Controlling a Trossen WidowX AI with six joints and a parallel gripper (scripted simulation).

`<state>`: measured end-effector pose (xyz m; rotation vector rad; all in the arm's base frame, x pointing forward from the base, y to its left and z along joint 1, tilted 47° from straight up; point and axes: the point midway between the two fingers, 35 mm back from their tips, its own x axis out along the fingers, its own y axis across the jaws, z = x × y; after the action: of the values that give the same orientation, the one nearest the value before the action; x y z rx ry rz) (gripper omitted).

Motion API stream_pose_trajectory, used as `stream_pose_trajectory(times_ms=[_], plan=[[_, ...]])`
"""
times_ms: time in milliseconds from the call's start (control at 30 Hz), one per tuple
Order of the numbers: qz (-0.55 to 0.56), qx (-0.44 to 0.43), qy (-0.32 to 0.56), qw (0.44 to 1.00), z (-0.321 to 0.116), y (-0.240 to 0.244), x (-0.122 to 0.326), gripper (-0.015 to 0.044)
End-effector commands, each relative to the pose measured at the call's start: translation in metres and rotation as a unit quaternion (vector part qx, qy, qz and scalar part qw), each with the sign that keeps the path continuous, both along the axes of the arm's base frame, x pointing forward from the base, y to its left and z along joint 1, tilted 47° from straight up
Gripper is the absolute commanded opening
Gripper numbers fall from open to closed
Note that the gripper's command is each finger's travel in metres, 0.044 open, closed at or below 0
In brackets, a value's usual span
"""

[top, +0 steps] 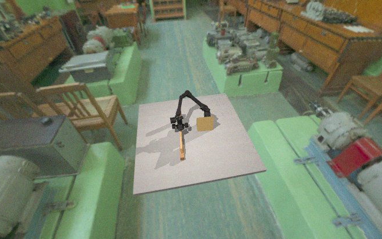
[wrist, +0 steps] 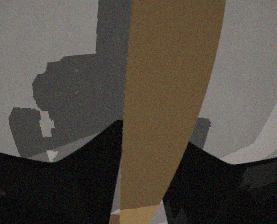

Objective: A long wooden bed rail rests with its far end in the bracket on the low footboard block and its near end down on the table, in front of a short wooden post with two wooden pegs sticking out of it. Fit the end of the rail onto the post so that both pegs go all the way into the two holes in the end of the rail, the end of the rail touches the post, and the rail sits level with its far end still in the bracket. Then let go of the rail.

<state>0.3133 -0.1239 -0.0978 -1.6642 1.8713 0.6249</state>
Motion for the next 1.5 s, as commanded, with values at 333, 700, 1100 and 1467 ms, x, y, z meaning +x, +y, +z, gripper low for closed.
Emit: stream_pose_trajectory(times_ms=[333, 700, 1100, 1467], plan=[[0.005, 0.002, -0.002, 1.000, 0.006, 0.009, 0.005, 0.0000], [0.005, 0.003, -0.002, 1.000, 0.010, 0.013, 0.006, 0.0000], [0.005, 0.003, -0.002, 1.000, 0.014, 0.017, 0.007, 0.0000], [0.005, 0.003, -0.002, 1.000, 0.018, 0.021, 0.008, 0.0000]])
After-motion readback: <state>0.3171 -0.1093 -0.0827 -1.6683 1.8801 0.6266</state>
